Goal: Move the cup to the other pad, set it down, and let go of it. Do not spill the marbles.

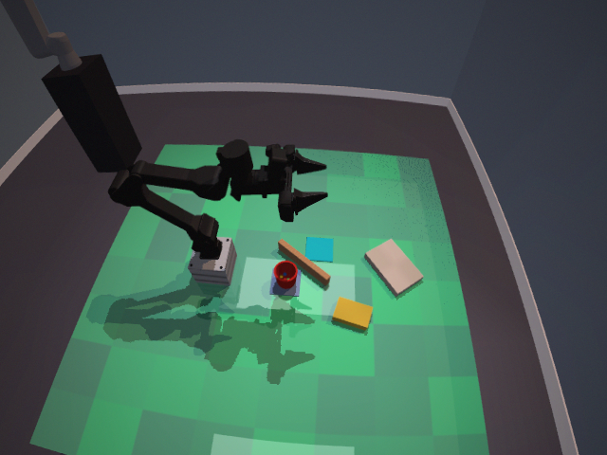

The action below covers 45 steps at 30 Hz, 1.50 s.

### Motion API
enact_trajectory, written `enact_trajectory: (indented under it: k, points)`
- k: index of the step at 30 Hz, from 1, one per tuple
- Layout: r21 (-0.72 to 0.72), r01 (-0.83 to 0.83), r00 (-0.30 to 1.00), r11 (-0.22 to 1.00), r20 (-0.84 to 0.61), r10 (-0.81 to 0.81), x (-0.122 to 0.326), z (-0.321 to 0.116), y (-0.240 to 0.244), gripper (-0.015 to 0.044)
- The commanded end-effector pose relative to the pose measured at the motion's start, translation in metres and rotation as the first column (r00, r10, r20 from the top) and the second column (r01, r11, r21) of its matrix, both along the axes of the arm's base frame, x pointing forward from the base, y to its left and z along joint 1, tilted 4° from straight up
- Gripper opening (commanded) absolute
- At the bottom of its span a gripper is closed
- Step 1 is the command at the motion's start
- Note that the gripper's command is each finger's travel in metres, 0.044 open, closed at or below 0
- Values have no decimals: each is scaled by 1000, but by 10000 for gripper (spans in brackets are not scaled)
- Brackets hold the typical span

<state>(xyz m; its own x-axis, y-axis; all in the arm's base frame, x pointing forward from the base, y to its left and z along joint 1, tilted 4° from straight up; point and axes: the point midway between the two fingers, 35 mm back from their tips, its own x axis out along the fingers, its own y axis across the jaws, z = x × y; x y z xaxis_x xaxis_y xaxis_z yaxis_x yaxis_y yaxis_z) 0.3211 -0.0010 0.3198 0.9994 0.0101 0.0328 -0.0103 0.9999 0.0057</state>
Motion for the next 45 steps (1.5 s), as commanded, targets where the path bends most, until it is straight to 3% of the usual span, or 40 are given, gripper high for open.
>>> enact_trajectory:
  k: [1,6,10,13,19,24,28,45]
  points:
    - [-16,2,1000,1000,-16,-3,1,-4,-1,374]
    - [-398,-110,911,911,-406,-67,18,-100,-17,242]
    - [-521,-301,793,799,-602,-94,12,-152,-25,148]
    - [-543,-464,685,700,-721,-106,1,-186,-31,148]
    - [-435,-762,439,479,-892,-112,-31,-240,-38,148]
    - [-210,-944,191,253,-977,-98,-68,-275,-42,148]
    - [3,-998,-8,64,-997,-75,-100,-293,-43,148]
    - [21,-999,-24,49,-997,-73,-108,-295,-43,148]
